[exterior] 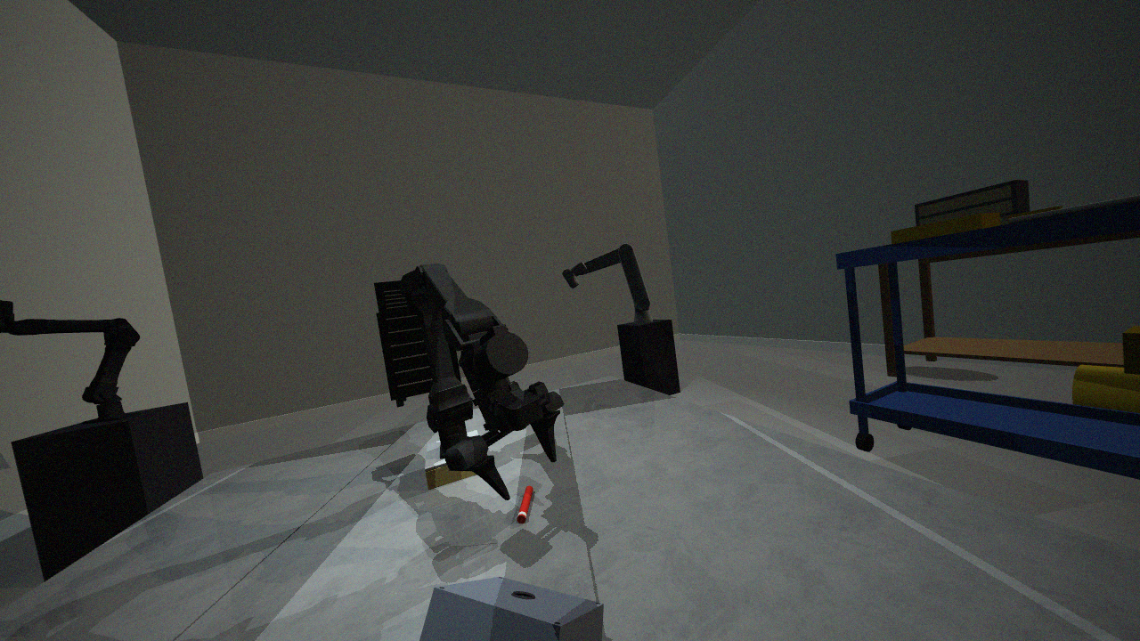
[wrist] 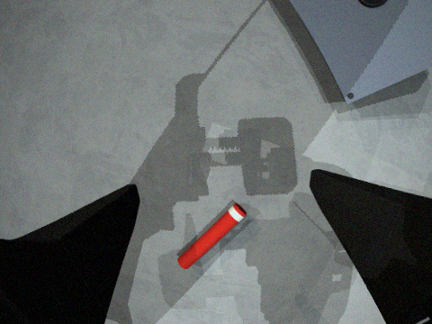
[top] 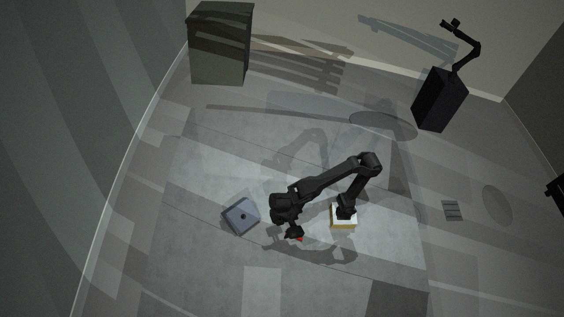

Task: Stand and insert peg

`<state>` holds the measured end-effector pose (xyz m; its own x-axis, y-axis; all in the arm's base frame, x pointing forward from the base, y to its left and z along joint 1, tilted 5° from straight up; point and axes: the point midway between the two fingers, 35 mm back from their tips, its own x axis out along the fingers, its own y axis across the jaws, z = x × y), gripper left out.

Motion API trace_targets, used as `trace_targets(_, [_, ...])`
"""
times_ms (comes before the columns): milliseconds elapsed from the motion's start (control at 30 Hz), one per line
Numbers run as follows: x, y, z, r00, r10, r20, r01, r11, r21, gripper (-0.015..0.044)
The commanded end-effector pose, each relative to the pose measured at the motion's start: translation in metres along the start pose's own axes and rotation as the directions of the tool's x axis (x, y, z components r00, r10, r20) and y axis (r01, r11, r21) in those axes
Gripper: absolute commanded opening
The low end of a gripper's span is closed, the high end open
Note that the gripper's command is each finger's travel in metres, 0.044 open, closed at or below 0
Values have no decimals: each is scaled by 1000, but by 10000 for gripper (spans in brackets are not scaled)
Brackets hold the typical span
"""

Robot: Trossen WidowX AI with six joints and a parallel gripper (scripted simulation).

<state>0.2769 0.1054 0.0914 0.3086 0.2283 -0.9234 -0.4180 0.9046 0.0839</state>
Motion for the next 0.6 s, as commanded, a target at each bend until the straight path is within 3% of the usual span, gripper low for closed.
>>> trace_targets(0, [2, 0, -5, 998, -4, -64, 12, 993, 117, 440])
trace_targets(567, [-4, 4, -27, 950, -4, -311, 188, 804, 564, 440])
